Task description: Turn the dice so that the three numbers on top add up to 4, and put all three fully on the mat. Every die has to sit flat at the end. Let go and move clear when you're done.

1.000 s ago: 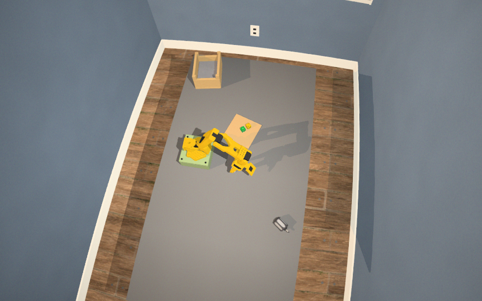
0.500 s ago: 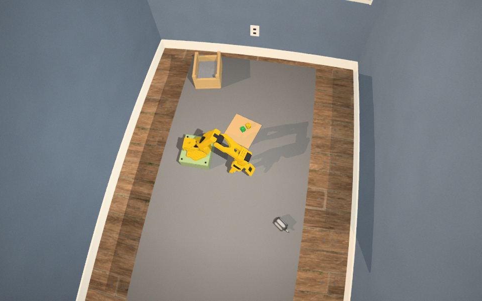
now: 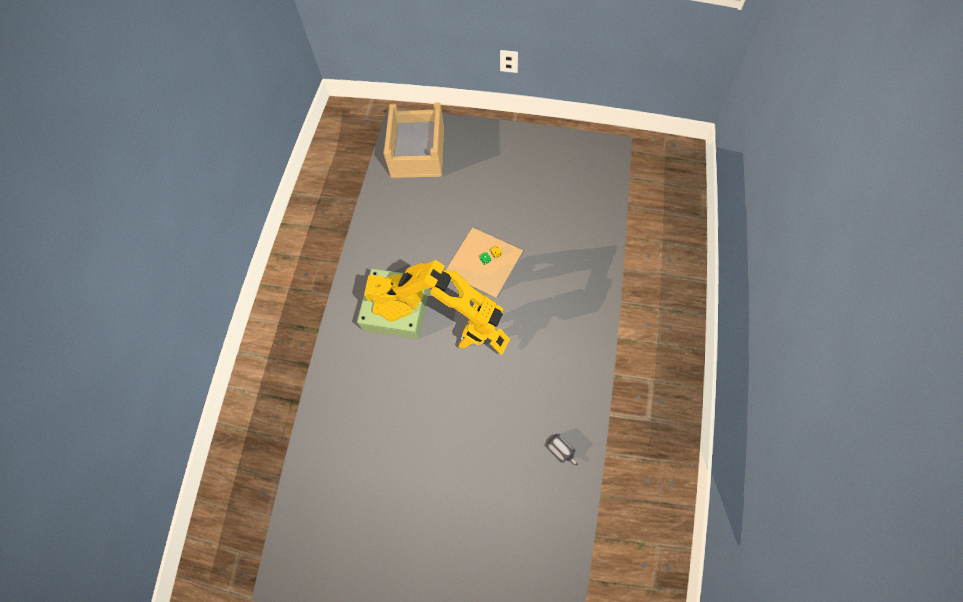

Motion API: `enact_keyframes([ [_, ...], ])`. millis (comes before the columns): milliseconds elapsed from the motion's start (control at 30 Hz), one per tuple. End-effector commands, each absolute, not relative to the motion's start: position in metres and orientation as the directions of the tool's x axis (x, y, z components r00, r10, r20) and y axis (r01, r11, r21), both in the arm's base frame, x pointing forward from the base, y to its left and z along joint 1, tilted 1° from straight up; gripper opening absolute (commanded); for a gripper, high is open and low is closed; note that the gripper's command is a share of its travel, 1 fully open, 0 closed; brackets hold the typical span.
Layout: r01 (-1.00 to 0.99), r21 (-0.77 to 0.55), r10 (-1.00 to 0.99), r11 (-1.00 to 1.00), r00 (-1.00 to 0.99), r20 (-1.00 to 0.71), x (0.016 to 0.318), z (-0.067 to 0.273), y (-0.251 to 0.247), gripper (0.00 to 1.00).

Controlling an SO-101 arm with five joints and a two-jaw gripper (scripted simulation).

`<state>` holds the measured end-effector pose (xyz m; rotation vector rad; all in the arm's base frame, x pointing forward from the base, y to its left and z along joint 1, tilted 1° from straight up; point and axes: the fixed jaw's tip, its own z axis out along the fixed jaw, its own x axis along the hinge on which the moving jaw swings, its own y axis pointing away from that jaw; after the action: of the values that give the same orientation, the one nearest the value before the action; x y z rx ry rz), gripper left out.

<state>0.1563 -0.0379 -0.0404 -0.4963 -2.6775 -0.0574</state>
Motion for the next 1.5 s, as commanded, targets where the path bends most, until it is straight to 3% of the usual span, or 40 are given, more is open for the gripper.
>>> enact_keyframes([
  [0, 0.352, -0.037, 0.337, 0.935, -0.852, 0.400, 0.1586, -0.0459, -0.0368, 0.28],
  [767, 0.353, -0.036, 0.337, 0.935, -0.852, 0.400, 0.1580, -0.0496, -0.0373, 0.27],
  [1467, 0.359, -0.019, 0.336, 0.933, -0.851, 0.403, 0.1555, -0.0496, -0.0440, 0.14],
])
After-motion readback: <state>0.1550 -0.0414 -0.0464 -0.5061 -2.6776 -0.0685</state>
